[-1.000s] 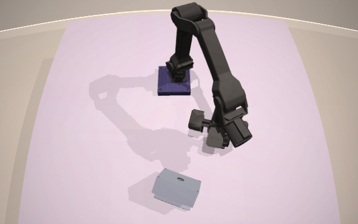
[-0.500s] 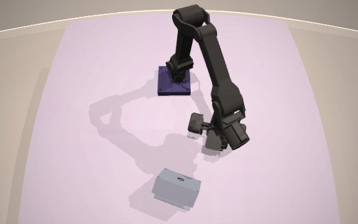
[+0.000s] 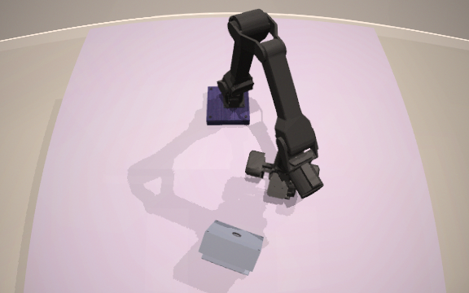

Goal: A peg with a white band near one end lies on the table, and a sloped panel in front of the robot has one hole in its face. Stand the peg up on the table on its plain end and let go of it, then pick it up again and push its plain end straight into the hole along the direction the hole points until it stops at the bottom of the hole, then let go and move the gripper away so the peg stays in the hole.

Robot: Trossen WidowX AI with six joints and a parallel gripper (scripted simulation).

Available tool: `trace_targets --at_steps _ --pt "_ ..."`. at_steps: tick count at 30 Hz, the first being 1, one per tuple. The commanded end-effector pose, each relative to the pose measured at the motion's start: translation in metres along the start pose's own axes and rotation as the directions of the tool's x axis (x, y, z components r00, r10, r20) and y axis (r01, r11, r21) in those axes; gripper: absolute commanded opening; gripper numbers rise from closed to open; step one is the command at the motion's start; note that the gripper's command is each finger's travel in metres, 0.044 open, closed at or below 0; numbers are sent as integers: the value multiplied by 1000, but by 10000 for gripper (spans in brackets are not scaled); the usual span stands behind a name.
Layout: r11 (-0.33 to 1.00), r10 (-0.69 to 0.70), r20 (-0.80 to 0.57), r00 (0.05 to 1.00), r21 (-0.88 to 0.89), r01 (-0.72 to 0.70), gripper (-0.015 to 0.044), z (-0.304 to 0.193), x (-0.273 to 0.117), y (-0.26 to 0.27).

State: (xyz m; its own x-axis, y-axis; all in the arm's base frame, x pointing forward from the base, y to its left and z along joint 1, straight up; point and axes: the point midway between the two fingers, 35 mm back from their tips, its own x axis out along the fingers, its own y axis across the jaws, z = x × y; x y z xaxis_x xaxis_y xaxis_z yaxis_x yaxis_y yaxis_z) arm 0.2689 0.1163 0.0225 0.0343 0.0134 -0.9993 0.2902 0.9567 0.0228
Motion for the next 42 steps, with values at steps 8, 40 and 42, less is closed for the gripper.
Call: trace_targets --at_steps 8,40,42 --pt "1000 -8 -6 1000 6 8 230 -1 5 -2" --pt "1000 -6 42 999 1 6 49 -3 1 -1" --pt "1000 -6 64 998 0 6 49 -4 -1 -1"
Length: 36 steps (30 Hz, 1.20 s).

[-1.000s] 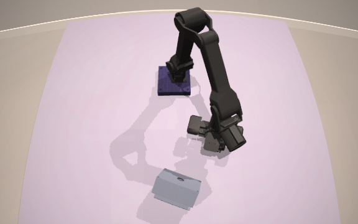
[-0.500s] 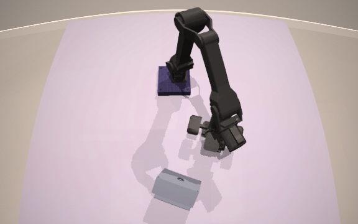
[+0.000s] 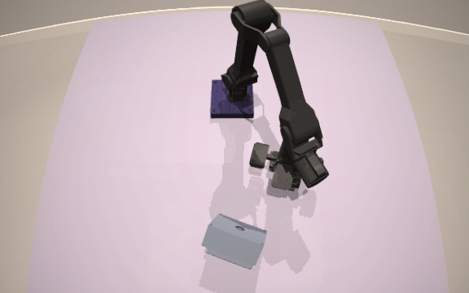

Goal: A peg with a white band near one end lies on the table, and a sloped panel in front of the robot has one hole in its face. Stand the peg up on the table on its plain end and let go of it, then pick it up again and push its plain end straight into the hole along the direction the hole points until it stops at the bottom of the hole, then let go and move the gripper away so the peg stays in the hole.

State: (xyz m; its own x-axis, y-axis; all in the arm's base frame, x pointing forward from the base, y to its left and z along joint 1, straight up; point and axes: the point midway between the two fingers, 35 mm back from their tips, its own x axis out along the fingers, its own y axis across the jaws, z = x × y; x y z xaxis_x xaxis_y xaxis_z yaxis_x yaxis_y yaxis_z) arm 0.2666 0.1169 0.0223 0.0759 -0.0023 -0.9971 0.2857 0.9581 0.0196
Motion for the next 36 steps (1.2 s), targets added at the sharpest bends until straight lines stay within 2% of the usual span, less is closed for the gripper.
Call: trace_targets --at_steps 1,36 --pt "1000 -3 32 999 5 3 49 -2 -2 -1" --pt "1000 -3 327 945 4 2 49 -17 -20 0"
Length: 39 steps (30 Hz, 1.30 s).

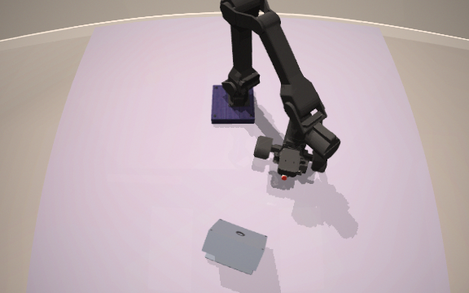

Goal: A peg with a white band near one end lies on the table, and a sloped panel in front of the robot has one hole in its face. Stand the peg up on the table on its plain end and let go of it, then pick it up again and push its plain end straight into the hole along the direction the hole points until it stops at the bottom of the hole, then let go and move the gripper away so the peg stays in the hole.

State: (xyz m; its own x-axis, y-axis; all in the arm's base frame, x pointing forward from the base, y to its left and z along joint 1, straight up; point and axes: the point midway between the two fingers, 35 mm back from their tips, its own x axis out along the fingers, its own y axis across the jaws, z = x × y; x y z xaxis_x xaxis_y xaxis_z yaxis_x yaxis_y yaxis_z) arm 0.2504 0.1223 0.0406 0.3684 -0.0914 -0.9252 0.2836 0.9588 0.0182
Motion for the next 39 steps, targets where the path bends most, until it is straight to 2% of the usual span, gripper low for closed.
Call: trace_targets --at_steps 1,39 --pt "1000 -3 26 1000 6 3 49 -2 -1 -1" --pt "1000 -4 344 939 5 3 49 -19 -21 -1"
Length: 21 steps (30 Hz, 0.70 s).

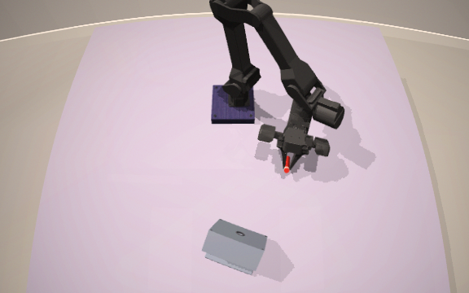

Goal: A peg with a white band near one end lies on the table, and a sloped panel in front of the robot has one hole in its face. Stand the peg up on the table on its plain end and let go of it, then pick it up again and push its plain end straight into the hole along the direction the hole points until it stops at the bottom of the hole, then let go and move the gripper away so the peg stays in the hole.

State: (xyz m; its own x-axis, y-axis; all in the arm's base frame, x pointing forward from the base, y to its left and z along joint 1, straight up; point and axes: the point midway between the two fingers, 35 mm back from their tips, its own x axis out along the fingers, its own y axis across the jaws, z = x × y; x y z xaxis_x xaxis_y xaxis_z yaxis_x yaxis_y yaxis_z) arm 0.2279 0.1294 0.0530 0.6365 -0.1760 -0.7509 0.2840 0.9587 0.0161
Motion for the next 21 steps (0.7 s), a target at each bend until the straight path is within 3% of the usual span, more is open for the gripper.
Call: trace_targets --at_steps 1,21 --pt "1000 -2 27 1000 5 2 49 -2 -2 -1" --pt "1000 -3 197 980 4 3 49 -10 -12 -1"
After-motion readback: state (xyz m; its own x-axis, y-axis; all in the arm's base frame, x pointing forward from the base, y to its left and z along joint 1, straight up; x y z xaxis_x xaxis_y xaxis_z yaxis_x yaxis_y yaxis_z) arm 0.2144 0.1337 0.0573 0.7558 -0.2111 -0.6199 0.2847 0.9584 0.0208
